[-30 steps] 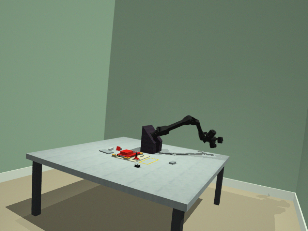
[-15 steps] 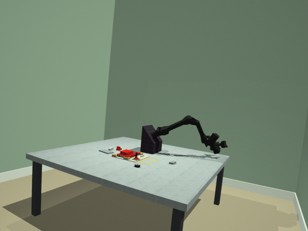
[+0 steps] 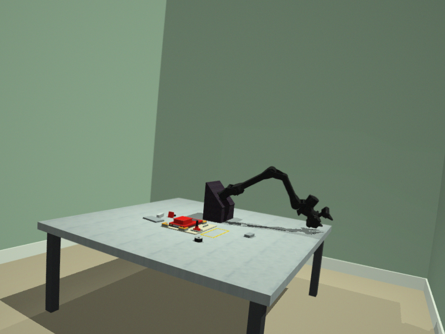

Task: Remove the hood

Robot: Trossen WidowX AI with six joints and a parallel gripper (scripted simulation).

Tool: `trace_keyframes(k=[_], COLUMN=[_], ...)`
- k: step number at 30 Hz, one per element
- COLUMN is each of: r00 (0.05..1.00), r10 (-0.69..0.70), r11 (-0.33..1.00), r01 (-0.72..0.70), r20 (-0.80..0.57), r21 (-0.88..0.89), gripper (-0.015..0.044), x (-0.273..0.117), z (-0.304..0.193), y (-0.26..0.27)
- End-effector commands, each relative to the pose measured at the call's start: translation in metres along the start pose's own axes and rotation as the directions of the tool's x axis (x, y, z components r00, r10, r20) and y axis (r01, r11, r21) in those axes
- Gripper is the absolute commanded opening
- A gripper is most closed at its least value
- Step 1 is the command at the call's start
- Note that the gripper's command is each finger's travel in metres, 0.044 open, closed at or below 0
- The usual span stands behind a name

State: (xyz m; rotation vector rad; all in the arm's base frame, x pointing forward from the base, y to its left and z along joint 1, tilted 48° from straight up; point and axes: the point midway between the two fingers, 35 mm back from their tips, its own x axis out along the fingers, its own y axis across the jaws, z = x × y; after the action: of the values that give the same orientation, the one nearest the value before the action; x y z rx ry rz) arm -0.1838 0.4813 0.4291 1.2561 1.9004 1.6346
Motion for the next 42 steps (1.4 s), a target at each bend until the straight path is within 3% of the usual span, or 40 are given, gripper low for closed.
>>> trace_keyframes(k=[1, 16, 42], r00=[0.998, 0.971, 0.782], r10=[0.019, 0.105, 0.062], r11=[0.997, 0.941, 0.770], r01=[-0.014, -0.028, 0.357], r20=[0.064, 0.215, 0.620], r21=[-0.078, -0.336, -0.528], gripper=[0.0440, 0.0440, 0.0440], x=[-0.012, -0.052, -0.198], z=[0.025, 0.085, 0.251], y=[0.018, 0.074, 0.113])
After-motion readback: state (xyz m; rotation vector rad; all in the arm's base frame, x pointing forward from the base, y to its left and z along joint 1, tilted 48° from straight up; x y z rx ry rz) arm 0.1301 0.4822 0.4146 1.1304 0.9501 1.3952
